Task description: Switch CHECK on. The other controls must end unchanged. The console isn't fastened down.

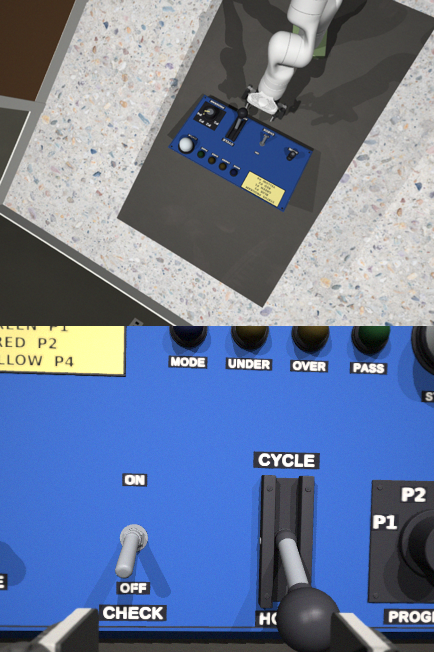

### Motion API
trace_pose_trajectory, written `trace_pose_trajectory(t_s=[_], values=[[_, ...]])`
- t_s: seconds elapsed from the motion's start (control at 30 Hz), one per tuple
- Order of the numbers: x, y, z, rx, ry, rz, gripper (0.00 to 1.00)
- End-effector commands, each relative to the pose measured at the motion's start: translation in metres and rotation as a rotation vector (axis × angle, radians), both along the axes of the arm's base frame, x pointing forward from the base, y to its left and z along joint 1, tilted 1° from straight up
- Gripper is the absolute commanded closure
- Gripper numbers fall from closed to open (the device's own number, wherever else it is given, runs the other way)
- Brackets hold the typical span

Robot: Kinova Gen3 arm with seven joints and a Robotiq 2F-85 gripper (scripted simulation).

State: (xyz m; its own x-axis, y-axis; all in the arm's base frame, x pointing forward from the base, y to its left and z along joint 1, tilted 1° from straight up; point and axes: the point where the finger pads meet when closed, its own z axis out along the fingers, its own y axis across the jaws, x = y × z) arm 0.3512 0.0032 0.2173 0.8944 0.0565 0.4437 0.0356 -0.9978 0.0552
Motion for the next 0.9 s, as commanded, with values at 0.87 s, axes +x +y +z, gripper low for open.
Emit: trace_pose_trajectory(t_s=[0.87], values=[[0.009,0.056,-0.007,0.047,-0.029,0.02,0.0]])
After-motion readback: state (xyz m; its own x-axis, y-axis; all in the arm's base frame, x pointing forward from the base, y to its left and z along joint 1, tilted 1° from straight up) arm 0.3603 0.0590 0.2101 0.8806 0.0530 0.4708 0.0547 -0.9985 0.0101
